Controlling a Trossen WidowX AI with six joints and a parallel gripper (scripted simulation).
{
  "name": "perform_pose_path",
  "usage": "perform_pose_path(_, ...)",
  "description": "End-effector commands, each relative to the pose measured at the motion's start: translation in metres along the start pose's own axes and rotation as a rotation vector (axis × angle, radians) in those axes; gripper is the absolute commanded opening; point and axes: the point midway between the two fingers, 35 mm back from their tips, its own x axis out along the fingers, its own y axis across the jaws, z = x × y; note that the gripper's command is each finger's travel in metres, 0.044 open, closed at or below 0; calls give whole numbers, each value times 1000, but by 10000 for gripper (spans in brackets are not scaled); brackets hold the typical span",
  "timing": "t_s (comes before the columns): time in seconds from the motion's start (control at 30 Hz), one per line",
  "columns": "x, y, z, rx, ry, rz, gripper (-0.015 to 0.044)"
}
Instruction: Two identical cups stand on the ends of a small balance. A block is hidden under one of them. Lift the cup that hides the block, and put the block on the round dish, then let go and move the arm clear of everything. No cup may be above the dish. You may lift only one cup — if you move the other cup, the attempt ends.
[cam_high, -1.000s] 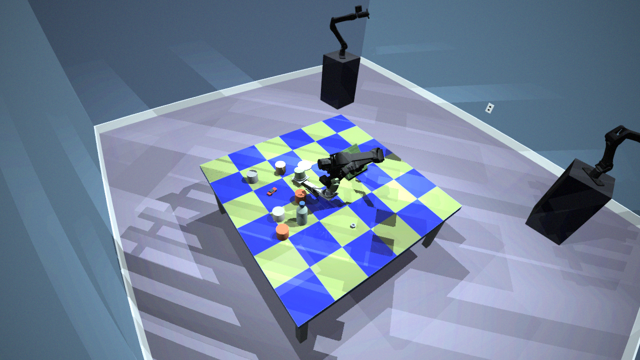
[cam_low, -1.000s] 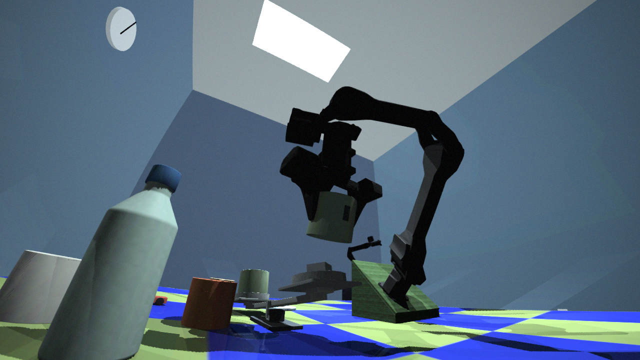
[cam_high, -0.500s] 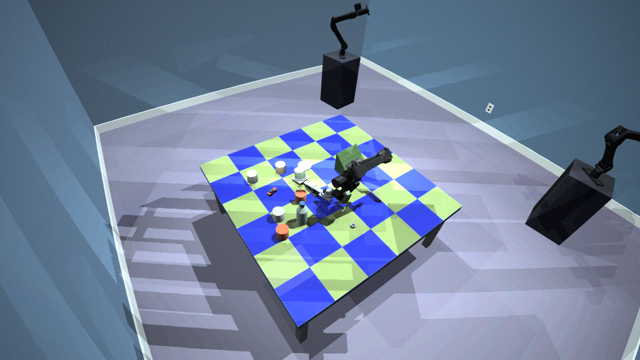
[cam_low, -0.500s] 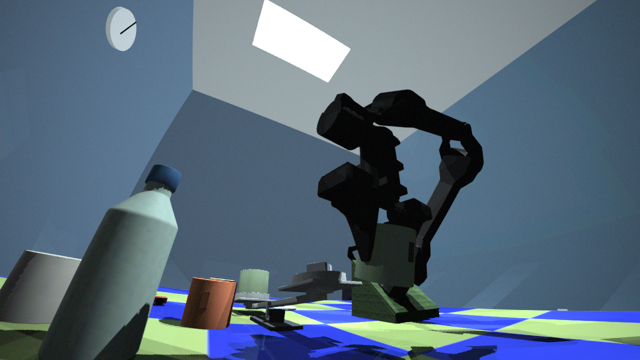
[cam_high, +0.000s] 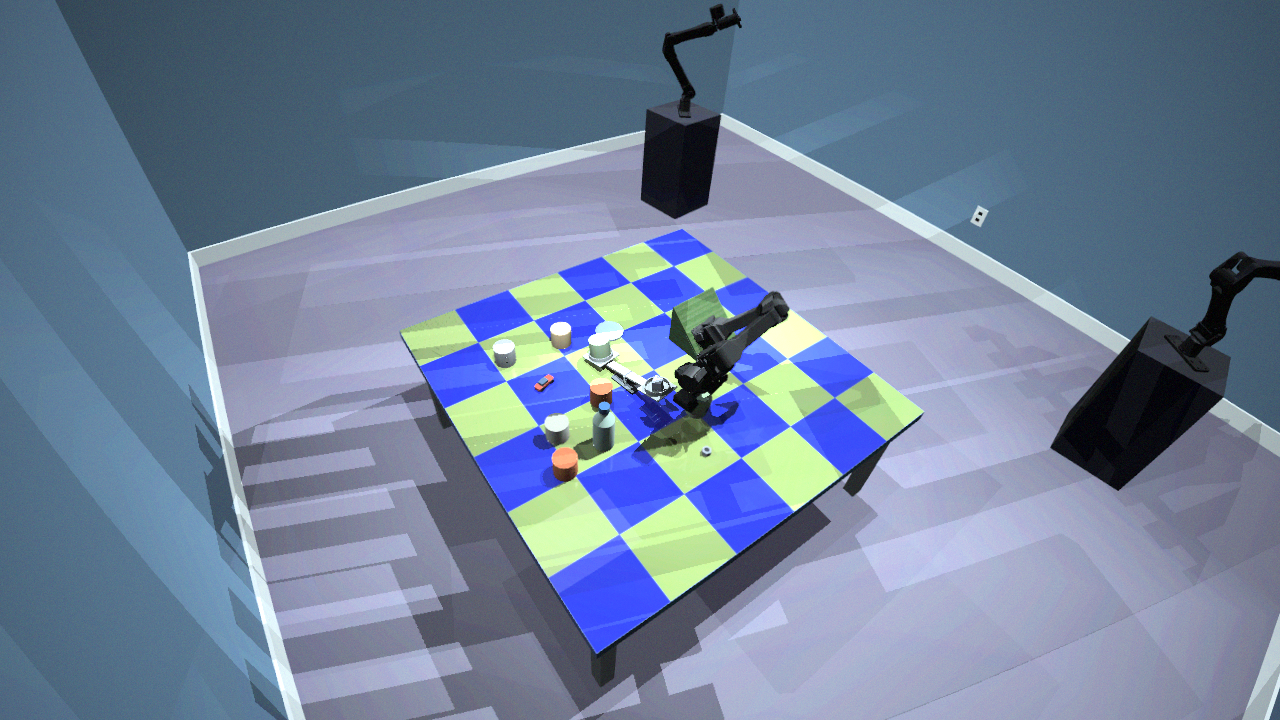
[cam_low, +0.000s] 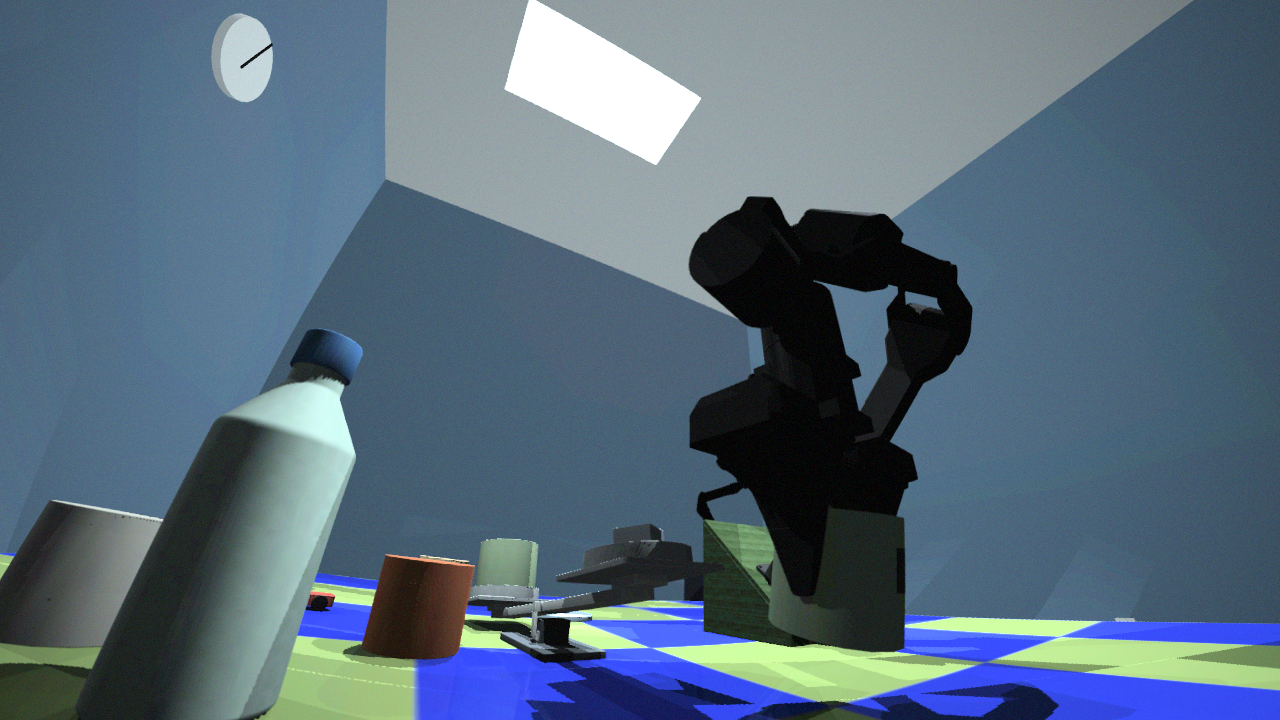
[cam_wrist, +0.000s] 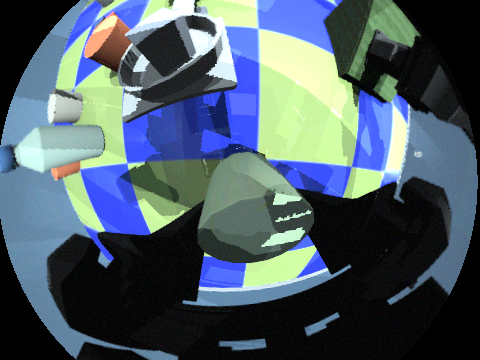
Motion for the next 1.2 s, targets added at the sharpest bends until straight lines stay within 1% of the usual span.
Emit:
perform_pose_path(0.0, 16, 0, 0, 5, -1, 3, 0)
perform_pose_path(0.67, 43, -1, -1, 5, 1, 3, 0)
perform_pose_path(0.7, 38, -2, -1, 0, 5, -2, 26)
perform_pose_path(1.17, 38, -2, -1, 0, 5, -2, 394)
